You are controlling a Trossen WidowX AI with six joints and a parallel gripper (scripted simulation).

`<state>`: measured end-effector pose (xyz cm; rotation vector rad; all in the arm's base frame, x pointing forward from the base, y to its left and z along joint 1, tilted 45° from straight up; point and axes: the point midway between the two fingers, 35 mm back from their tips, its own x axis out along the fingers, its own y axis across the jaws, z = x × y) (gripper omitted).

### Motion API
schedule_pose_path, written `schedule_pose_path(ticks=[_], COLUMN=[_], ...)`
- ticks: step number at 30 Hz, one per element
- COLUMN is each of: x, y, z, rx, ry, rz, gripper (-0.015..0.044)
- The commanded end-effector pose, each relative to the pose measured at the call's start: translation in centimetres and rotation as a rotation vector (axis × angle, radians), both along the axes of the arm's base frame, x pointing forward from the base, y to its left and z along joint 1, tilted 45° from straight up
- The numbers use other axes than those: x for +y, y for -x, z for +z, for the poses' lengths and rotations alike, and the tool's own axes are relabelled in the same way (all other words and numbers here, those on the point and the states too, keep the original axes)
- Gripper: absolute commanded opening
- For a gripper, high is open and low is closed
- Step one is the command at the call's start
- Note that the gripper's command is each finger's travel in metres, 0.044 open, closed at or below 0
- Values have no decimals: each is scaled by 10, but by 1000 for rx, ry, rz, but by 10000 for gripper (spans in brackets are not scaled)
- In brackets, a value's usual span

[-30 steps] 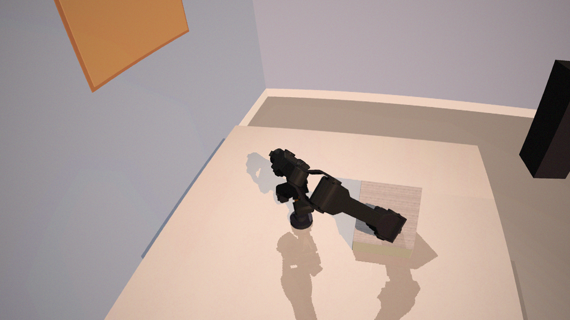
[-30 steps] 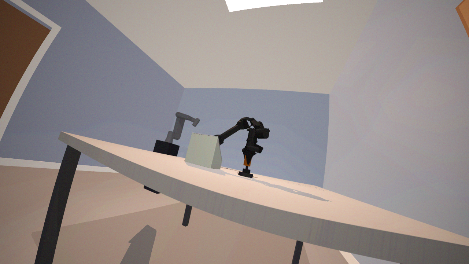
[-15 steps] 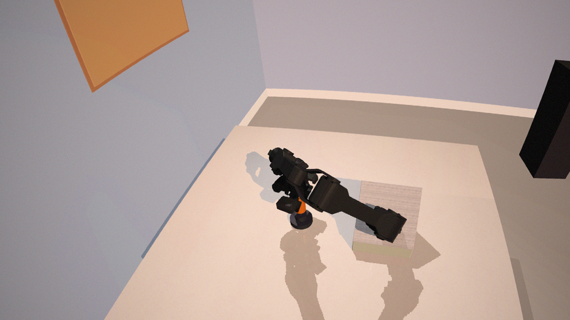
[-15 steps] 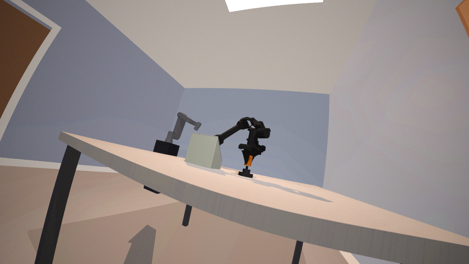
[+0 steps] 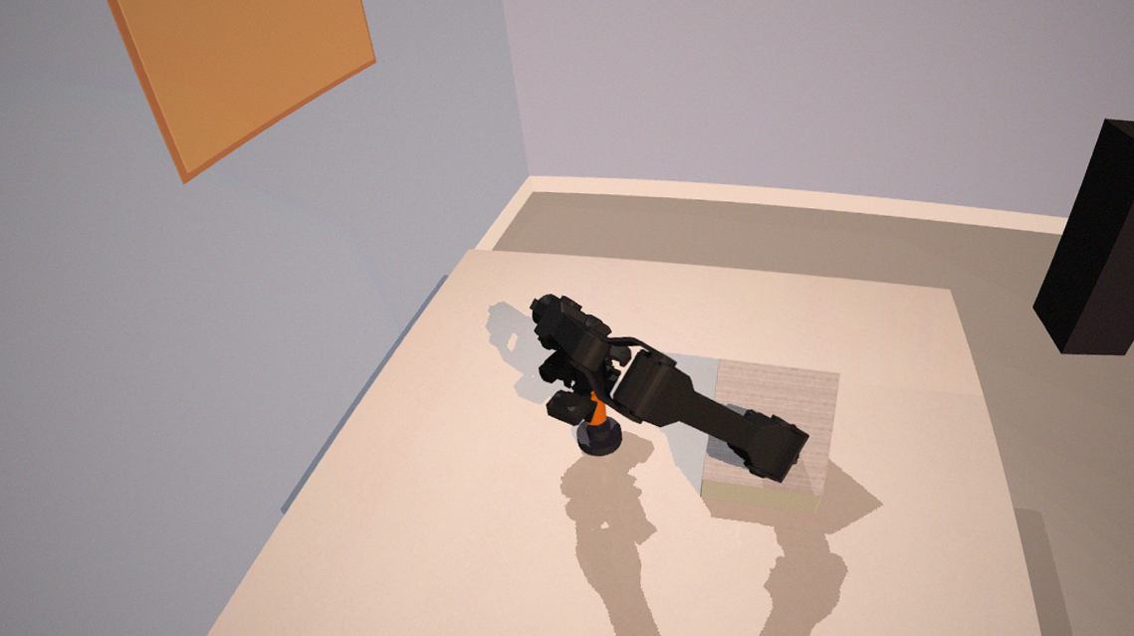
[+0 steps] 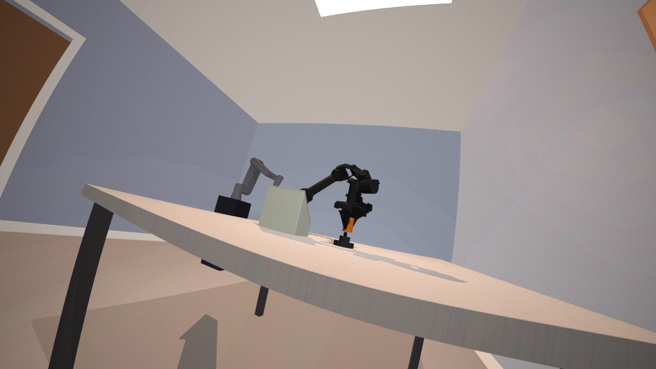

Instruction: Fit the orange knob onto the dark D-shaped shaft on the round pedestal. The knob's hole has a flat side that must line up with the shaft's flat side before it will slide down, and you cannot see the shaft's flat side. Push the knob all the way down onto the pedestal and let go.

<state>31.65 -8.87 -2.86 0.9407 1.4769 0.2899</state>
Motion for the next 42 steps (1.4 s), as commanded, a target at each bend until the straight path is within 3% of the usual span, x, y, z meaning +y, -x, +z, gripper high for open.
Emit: schedule_pose_path(ticks=[1,33,42], x=[-2,-1,-3], y=[0,4,0], z=[0,0,2], rx=[1,1,145], ry=[2,2,-27], rz=[-9,-9,-158], gripper=[0,0,0])
